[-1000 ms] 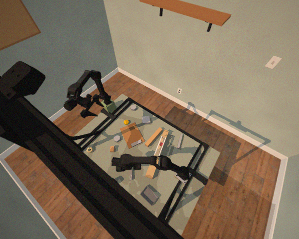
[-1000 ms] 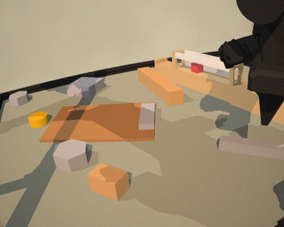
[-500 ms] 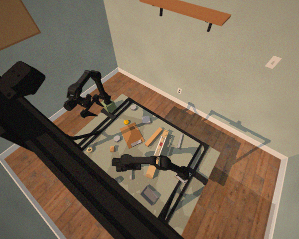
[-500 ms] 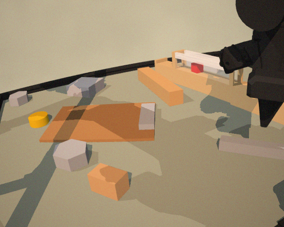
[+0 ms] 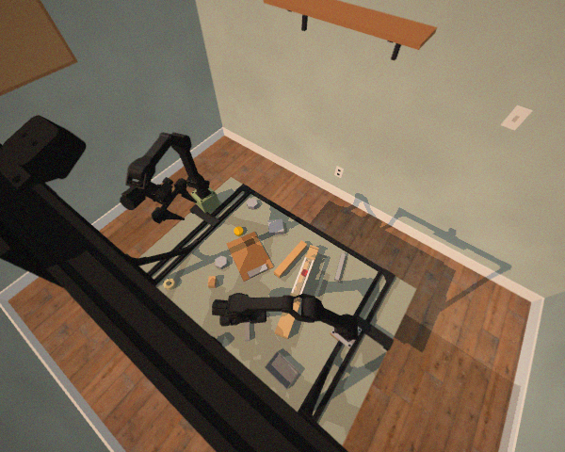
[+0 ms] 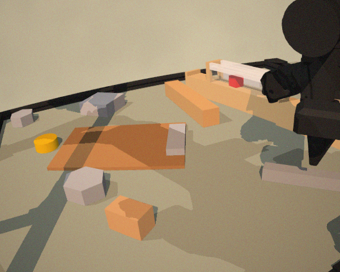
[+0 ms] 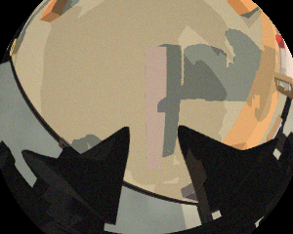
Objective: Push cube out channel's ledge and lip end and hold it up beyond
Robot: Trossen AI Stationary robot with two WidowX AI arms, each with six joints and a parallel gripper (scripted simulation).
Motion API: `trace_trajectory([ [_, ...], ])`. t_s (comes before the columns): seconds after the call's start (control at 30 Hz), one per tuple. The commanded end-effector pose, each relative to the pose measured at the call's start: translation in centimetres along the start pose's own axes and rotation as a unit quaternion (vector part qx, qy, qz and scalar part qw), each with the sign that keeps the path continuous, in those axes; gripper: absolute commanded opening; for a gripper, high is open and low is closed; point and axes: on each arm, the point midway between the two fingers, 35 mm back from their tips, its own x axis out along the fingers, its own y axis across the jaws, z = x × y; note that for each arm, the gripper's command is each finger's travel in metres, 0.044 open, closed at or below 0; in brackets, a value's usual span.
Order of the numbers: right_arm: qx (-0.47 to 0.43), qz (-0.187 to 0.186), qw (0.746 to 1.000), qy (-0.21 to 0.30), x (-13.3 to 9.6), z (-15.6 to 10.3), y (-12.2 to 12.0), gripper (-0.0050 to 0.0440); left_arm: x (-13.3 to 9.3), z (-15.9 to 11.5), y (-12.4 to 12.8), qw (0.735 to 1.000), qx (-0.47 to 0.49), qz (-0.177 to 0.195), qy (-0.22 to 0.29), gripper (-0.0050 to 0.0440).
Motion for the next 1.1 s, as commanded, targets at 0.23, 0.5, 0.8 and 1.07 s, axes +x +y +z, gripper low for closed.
trace_trajectory([
  [0.23,-0.001,-0.005,1.0,0.003,2.1,-0.1,-0.2,0.02,0.0,0.1,0.0,1.0,-0.002,0.0,-0.001,0.04],
  [0.5,-0.001,-0.005,1.0,0.003,3.1,-0.2,-0.3,0.02,0.0,0.1,0.0,1.0,-0.002,0.0,-0.001,0.04],
  [0.8,-0.001,-0.005,1.0,0.003,4.0,-0.2,-0.4,0.02,0.0,0.1,0.0,1.0,-0.002,0.0,-0.001,0.04],
  [1.07,0.0,-0.002,1.0,0.0,3.7,-0.1,-0.2,0.0132,0.0,0.1,0.0,1.0,-0.002,0.0,-0.001,0.04],
])
